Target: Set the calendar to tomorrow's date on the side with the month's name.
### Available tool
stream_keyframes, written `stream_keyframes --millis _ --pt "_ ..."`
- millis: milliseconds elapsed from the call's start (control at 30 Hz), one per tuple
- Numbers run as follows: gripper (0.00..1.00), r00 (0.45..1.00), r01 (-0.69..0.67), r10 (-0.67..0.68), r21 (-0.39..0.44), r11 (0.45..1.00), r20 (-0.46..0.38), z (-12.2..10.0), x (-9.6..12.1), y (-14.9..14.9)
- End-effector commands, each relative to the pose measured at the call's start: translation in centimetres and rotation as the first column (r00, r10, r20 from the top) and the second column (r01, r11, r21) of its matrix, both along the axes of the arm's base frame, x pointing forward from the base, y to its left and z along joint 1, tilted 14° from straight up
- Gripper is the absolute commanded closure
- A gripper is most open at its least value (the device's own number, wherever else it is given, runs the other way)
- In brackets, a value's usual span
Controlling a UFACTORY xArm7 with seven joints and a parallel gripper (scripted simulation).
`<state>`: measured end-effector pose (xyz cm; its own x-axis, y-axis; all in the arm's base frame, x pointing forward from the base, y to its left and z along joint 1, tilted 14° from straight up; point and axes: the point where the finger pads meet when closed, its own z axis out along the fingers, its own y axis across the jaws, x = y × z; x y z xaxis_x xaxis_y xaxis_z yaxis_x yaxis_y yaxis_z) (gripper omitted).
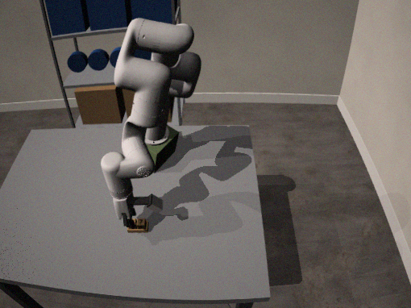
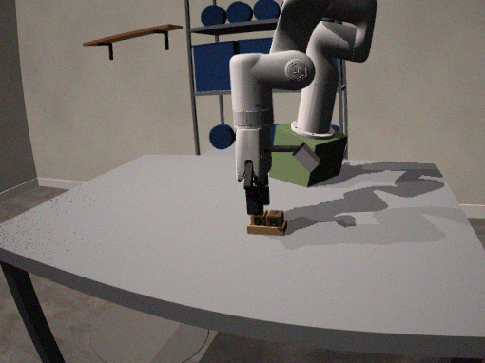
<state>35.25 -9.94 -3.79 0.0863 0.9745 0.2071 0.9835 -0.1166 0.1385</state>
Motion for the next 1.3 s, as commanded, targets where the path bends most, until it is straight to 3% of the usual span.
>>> stream_keyframes --millis 0,533,1267 --pt "0.53 1.0 0.001 -0.001 -0.001 1.0 0.002 -0.1 0.1 0.0" --pt "0.53 1.0 0.001 -0.001 -0.001 1.0 0.003 -2.1 0.5 0.4" --pt "0.53 1.0 0.001 -0.001 -0.001 1.0 0.002 -2.4 0.5 0.4"
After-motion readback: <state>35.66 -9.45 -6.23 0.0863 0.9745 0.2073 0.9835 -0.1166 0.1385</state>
